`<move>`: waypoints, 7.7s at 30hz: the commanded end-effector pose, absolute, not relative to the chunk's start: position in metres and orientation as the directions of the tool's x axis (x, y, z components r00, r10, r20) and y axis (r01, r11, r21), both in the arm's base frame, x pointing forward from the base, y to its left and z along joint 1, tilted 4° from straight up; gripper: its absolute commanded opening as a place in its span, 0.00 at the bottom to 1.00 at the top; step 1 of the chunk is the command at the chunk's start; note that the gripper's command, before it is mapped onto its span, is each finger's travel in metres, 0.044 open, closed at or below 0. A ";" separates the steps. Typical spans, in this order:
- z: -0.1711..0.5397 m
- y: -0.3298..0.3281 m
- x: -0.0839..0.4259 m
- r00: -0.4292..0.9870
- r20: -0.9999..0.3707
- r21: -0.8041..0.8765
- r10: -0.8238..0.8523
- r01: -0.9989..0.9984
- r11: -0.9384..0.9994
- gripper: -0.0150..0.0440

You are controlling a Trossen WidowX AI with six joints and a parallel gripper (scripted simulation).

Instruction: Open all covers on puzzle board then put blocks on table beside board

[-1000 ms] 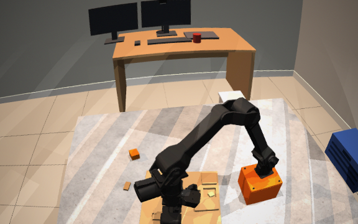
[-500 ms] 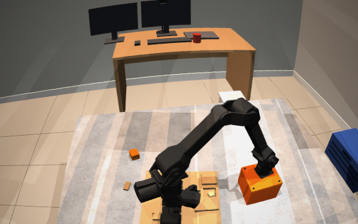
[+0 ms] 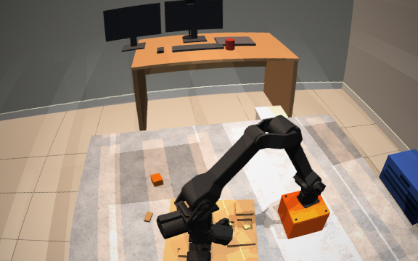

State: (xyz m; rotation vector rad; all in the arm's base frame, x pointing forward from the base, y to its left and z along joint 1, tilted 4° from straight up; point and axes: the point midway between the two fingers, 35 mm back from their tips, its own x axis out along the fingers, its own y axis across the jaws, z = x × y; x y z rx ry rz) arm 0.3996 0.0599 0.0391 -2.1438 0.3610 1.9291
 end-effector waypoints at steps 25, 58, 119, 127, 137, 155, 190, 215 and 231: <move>0.008 0.058 0.400 0.090 -0.995 0.000 -0.031 -0.332 -0.943 0.25; -0.006 0.041 0.388 0.089 -0.996 0.002 -0.033 -0.332 -0.943 0.25; -0.005 -0.024 0.381 0.088 -0.995 0.008 -0.039 -0.332 -0.943 0.25; -0.004 -0.034 0.385 0.088 -0.995 0.009 -0.040 -0.332 -0.943 0.25; -0.003 -0.043 0.389 0.089 -0.995 0.009 -0.041 -0.333 -0.943 0.25; 0.001 -0.059 0.400 0.090 -0.995 0.011 -0.043 -0.333 -0.943 0.25; 0.047 -0.058 0.399 0.090 -0.995 0.010 -0.043 -0.333 -0.943 0.25; 0.053 -0.034 0.279 0.079 -0.996 -0.048 -0.041 -0.867 -0.496 0.25; 0.038 -0.026 0.214 0.074 -0.996 -0.066 -0.040 -0.985 -0.162 0.25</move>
